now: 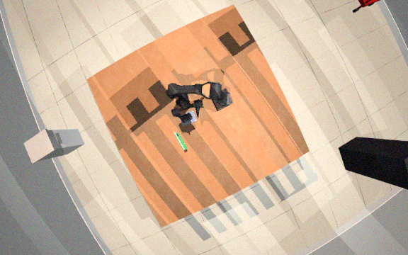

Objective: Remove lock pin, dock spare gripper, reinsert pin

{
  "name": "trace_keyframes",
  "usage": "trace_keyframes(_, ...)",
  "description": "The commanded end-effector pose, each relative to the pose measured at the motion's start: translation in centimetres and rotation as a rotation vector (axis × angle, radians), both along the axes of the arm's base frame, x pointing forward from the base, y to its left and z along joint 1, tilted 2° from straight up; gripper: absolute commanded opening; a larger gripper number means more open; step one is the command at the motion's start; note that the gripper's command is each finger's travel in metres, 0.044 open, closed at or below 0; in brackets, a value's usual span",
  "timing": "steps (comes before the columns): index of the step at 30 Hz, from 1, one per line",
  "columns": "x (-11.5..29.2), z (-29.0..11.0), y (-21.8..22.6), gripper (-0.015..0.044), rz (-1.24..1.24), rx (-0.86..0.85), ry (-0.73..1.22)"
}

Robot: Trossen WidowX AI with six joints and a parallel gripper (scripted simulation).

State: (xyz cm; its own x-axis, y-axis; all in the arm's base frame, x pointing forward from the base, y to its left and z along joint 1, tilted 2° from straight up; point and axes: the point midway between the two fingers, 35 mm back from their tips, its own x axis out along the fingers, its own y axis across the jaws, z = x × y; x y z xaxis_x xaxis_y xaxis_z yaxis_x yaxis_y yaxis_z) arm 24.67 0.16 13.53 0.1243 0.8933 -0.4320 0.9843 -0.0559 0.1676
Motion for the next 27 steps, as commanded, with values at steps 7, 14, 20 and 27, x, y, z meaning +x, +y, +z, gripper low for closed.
trace_keyframes(7,-0.2,1.9,0.3,0.044,-0.029,-0.027,-0.017)
trace_keyframes(14,-0.4,3.1,0.4,0.044,-0.053,-0.045,-0.026)
trace_keyframes(20,-0.5,4.1,0.6,0.044,-0.073,-0.06,-0.033)
trace_keyframes(27,-0.6,3.7,0.6,0.044,-0.07,-0.06,-0.026)
